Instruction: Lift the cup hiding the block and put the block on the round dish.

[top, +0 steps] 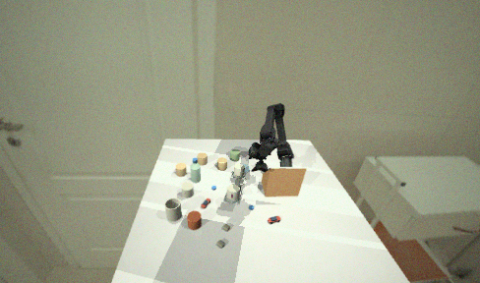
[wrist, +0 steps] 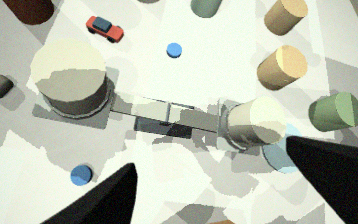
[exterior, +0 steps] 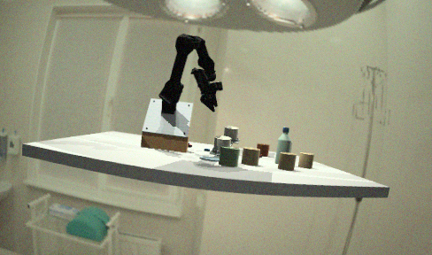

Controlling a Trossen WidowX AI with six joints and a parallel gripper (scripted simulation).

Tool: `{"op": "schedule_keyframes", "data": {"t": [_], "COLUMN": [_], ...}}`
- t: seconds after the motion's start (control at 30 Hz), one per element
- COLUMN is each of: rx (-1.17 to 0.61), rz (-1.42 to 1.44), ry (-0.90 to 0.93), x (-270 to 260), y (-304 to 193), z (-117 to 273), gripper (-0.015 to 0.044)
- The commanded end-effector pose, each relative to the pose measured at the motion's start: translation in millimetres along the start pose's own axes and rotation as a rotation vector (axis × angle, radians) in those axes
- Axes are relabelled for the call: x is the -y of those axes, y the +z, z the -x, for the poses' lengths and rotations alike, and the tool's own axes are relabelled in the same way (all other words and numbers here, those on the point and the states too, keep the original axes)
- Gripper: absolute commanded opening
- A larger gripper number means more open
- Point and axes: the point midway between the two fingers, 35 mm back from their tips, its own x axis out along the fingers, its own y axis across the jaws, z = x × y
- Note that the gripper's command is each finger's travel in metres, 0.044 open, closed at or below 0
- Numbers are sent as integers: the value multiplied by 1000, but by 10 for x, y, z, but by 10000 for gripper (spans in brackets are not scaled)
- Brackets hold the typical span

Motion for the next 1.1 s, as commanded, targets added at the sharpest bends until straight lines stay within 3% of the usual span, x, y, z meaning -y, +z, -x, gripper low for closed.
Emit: {"op": "schedule_keyframes", "data": {"t": [0.0, 0.57, 1.07], "rx": [-54, -256, -309], "rz": [99, 600, 1038], "ry": [22, 188, 417], "x": [54, 460, 1013], "y": [49, 118, -4], "z": [-80, -585, -1095], "gripper": [440, 440, 440]}}
